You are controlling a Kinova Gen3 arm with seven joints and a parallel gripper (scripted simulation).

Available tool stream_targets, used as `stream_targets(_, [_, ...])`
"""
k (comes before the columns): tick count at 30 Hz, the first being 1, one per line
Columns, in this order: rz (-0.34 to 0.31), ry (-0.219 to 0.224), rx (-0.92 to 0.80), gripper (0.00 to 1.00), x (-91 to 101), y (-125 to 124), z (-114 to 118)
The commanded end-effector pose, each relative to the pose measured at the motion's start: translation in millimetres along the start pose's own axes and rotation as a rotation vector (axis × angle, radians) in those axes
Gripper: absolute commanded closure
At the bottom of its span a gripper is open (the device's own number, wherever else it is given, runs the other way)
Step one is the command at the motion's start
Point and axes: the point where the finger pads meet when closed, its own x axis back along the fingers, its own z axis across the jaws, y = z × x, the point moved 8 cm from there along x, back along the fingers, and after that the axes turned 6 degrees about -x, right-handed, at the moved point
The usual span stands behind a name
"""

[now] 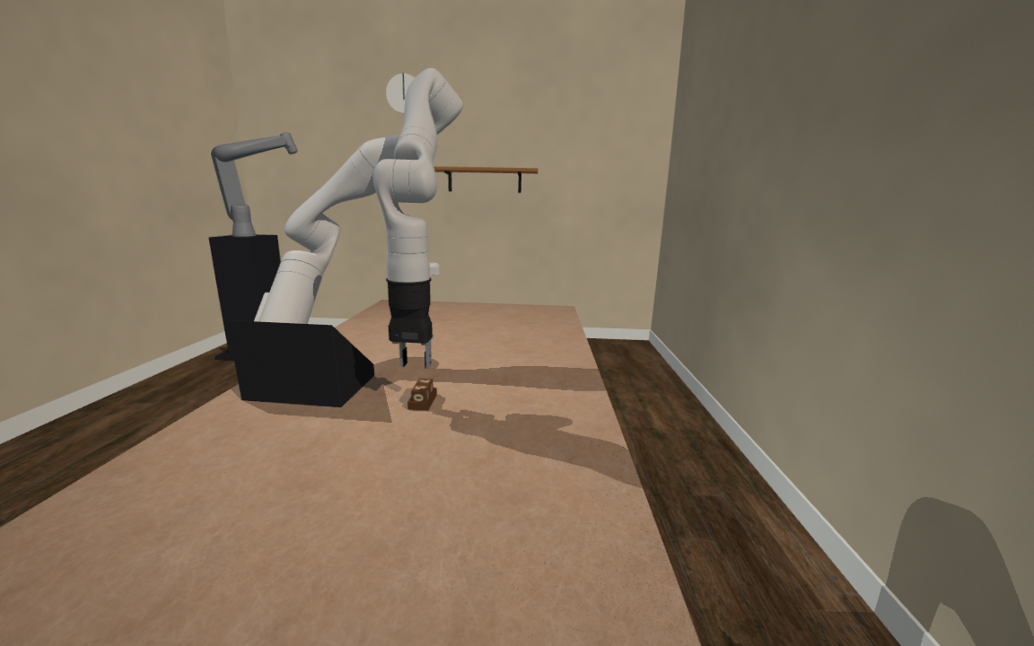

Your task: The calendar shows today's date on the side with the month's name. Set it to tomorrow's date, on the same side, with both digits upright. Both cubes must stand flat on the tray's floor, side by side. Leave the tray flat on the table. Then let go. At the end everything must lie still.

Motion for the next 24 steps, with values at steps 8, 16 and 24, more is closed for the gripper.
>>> stream_targets(8, [-0.01, 0.018, 0.008, 0.13, 23.3, -0.5, 4.4])
stream_targets(16, [-0.01, 0.018, 0.008, 0.0, 23.5, -0.5, 4.4])
stream_targets(24, [-0.01, 0.018, 0.008, 0.0, 23.5, -0.5, 4.4])
